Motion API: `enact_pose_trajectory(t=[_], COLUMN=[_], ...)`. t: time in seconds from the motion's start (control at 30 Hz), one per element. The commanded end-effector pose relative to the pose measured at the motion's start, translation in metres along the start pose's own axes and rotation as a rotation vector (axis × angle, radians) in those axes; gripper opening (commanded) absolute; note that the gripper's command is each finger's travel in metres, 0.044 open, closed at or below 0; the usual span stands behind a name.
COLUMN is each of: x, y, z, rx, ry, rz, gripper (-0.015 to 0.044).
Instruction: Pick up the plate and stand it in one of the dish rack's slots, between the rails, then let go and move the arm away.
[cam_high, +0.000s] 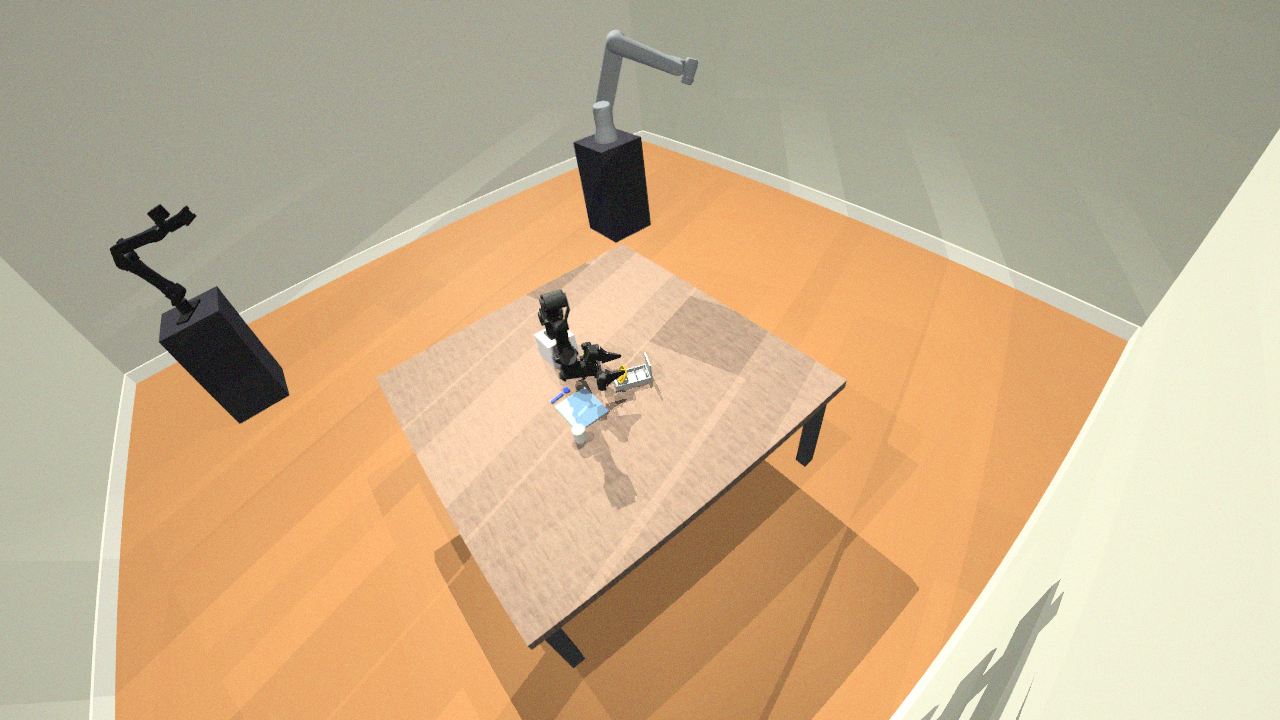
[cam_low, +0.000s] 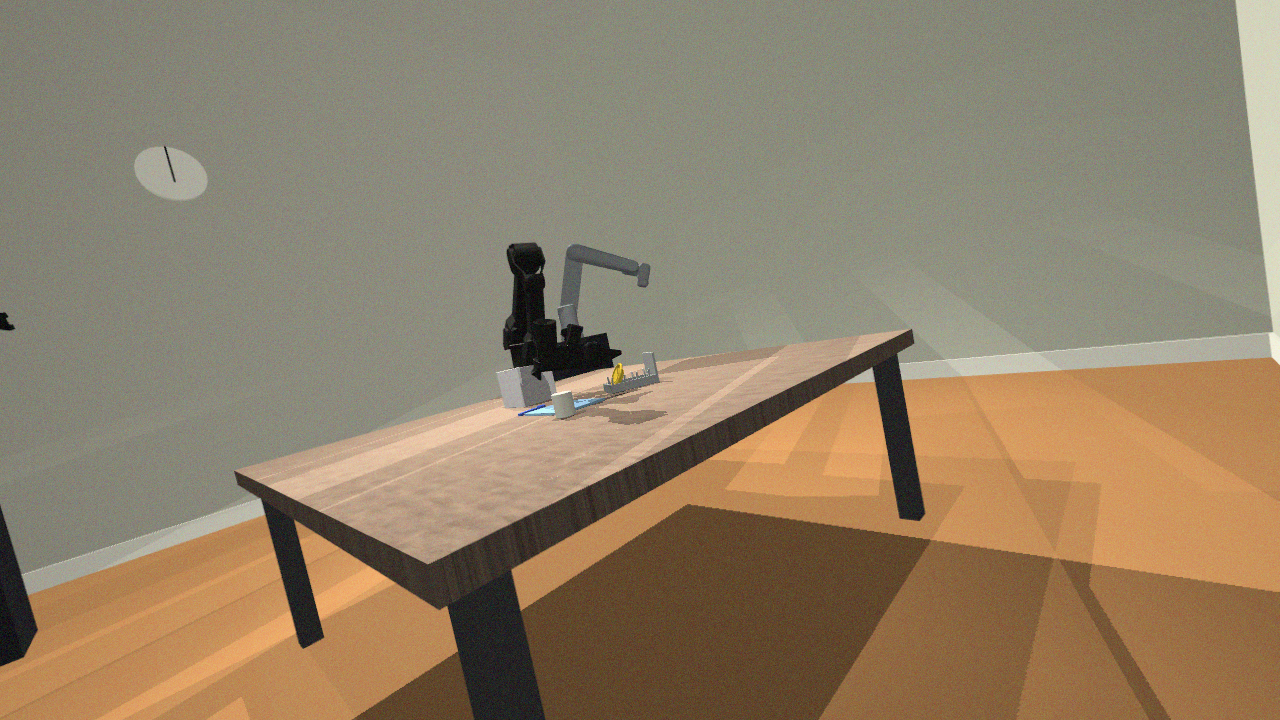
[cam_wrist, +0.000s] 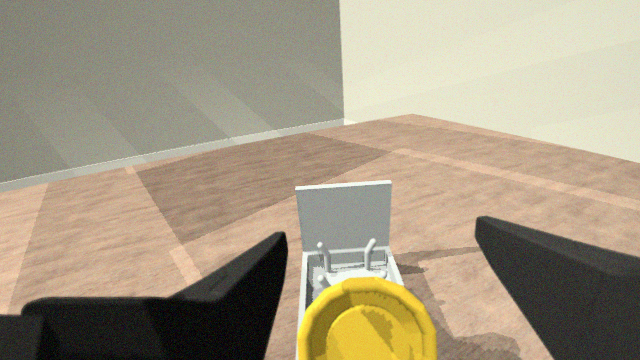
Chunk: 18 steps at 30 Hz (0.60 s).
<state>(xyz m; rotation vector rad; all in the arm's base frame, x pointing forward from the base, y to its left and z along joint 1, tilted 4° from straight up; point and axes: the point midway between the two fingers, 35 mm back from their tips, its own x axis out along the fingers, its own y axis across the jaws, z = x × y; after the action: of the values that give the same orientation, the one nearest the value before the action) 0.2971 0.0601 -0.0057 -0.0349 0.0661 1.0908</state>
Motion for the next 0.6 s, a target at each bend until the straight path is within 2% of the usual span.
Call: enact_pose_trajectory(t=[0.0,0.13,0.33,0.57], x=[-0.005,-0.008,-0.008,-0.006], y=[0.002,-0.004,-0.009,-0.052], z=[0.036,0.068,0.069,0.064], rx=[0.004,0.003,0.018,0.171], ry=[-0.022,-0.044,-0.040,0.029], rz=[-0.002,-0.008,-0.022,-0.168], gripper=[0.0400,0.0400,0.0400,0.0400])
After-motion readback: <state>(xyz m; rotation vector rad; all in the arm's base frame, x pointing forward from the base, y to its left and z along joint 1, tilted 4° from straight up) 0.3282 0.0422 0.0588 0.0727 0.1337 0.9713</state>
